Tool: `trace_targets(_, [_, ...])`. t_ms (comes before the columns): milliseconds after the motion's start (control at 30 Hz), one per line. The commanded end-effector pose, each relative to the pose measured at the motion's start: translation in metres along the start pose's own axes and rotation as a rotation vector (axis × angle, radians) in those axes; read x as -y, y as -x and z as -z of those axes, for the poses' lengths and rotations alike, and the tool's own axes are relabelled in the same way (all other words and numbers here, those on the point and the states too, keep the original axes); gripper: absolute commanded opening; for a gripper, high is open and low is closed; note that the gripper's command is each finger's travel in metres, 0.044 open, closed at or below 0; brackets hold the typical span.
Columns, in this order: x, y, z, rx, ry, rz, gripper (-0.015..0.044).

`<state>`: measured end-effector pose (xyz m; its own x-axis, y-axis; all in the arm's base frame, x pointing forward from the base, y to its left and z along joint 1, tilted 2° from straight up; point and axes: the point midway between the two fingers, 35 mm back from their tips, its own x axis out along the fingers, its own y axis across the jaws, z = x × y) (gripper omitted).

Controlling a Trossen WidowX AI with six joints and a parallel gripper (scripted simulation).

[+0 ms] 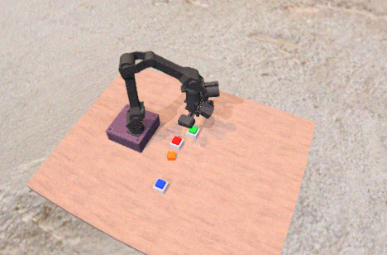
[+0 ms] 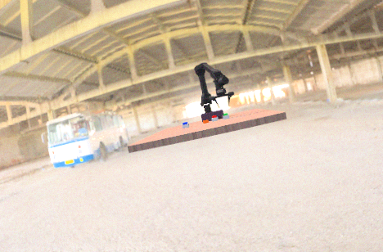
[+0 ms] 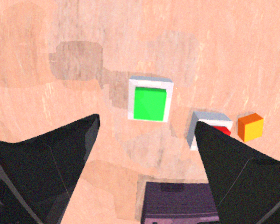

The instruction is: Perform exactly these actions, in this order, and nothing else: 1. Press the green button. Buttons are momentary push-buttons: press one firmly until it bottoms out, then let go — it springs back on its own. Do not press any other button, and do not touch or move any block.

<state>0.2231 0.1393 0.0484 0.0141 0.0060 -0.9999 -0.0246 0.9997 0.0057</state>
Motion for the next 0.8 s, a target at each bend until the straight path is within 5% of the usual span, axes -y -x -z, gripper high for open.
trace_targets(0, [0.002, -0.02, 0.005, -0.018, -0.004, 0.006, 0.019])
trace_targets(233, [0.002, -0.02, 0.005, -0.018, -0.004, 0.006, 0.002])
trace_targets(767, [0.001, -0.032, 0.005, -0.018, -0.004, 0.006, 0.002])
